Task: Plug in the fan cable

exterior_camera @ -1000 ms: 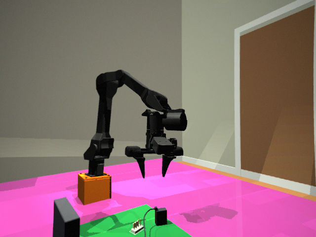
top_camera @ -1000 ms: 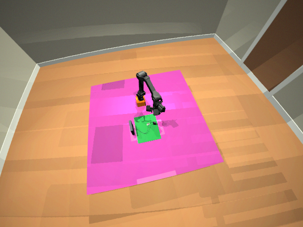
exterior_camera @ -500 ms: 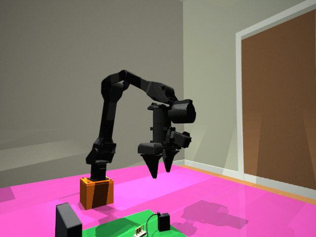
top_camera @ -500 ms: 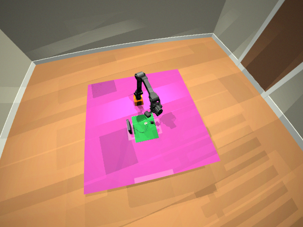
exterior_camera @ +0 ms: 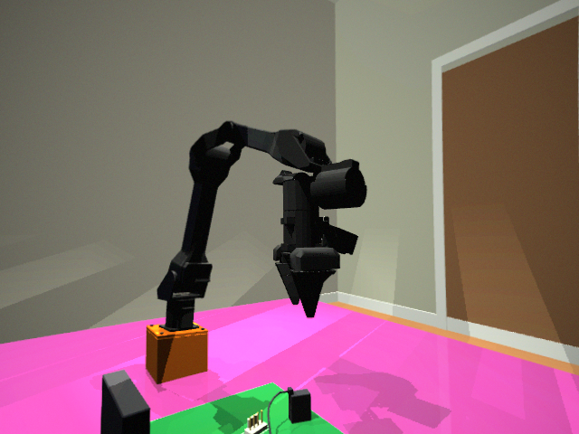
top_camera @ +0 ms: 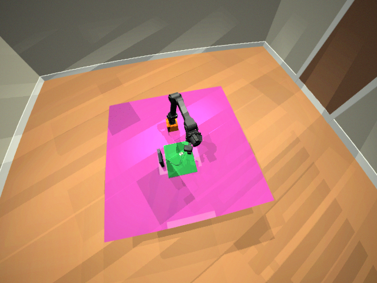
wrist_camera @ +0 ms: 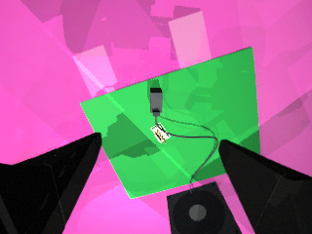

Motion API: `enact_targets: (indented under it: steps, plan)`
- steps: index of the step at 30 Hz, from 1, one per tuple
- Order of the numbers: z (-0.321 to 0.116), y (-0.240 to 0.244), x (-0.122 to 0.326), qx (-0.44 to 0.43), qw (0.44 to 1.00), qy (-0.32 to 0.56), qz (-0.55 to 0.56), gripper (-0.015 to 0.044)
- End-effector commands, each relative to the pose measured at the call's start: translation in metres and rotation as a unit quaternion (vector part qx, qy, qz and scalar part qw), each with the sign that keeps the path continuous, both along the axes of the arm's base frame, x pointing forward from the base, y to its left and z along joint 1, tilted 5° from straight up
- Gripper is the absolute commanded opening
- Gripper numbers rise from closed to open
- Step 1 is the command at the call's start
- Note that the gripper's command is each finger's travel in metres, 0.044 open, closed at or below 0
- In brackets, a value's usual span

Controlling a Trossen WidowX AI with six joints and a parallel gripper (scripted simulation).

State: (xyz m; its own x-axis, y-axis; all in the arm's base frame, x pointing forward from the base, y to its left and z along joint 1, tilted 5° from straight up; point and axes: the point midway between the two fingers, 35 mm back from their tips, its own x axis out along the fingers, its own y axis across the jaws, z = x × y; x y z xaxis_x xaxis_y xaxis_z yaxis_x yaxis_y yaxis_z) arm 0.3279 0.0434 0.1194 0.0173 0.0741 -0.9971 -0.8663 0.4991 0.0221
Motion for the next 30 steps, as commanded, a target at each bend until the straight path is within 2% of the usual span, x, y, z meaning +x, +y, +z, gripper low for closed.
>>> enact_targets:
  steps: [1,6,14,30]
  plan:
    - [-0.001,0.000,0.002,0.004,1.000,0.004,0.030,0.0440]
    - [-0.009,0.001,0.003,0.004,1.000,0.004,0.030,0.0440]
    - [-0.099,0.009,0.002,0.005,1.000,0.004,0.030,0.0440]
    - [-0.115,0.010,0.003,0.005,1.000,0.004,0.030,0.0440]
